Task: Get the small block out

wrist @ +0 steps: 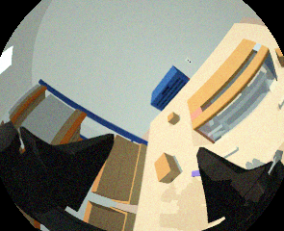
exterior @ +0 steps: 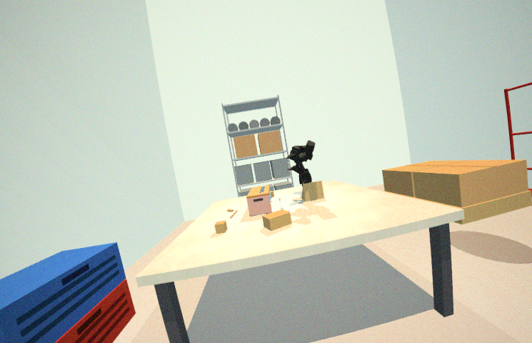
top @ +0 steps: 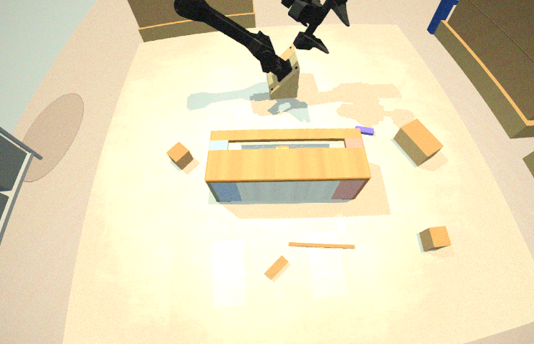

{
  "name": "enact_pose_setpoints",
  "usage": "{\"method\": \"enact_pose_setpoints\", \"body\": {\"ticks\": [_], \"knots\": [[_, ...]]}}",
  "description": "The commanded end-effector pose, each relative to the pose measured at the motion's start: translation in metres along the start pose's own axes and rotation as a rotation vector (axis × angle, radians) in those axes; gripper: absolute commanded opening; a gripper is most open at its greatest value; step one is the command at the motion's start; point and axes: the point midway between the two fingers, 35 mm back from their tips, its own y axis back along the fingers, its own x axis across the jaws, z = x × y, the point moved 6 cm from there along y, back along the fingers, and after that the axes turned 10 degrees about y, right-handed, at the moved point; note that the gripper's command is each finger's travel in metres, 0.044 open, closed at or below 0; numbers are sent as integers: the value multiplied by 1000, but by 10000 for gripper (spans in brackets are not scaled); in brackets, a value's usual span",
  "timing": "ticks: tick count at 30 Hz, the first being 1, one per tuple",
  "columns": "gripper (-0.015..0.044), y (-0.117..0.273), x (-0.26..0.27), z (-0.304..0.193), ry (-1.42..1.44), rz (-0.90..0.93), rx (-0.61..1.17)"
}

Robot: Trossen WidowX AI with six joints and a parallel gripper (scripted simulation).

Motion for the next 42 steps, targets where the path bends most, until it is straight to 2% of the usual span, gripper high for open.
{"method": "enact_pose_setpoints", "body": {"ticks": [1,4,15,20,29,42], "knots": [[400,-1,0,0,-1,-5,1],[400,-12,2,5,-15,-80,17],[400,-100,-10,42,-232,-636,114],[400,-127,-25,58,-335,-830,118],[400,-191,-95,107,-630,-1453,39],[400,-195,-103,104,-631,-1468,37]]}}
